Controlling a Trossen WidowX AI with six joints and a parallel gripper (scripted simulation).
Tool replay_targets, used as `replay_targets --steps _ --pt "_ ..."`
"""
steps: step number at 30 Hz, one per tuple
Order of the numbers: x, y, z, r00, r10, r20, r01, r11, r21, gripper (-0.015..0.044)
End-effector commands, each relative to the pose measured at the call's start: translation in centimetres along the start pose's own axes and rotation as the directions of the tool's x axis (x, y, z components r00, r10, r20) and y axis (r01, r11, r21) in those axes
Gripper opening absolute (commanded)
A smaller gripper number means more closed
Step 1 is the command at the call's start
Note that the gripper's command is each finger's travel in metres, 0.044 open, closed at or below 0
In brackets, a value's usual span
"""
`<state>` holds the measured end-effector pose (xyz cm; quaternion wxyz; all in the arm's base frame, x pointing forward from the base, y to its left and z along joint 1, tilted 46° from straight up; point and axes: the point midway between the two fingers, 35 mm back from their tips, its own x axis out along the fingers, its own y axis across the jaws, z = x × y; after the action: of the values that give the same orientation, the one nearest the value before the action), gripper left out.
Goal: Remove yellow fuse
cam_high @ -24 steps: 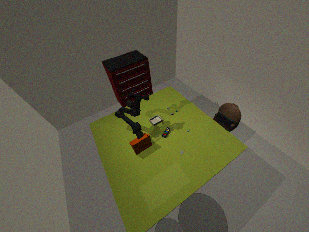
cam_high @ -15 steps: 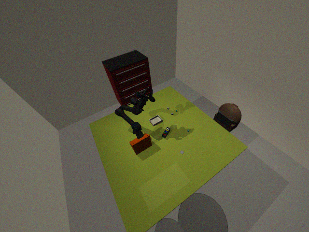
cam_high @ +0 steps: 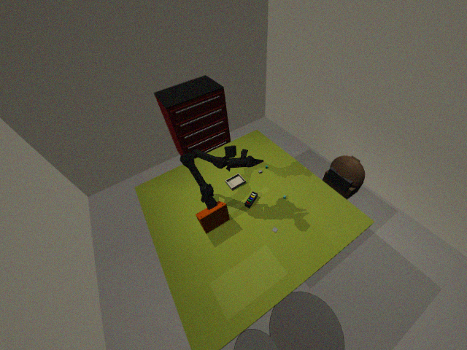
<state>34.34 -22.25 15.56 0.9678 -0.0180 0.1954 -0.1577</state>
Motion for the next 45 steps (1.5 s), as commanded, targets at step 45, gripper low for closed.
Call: replay_targets --steps 45 --pt "-3.2 22.6 -20.5 0.02 0.734 -0.679 0.55 0.559 0.62 0.0074"
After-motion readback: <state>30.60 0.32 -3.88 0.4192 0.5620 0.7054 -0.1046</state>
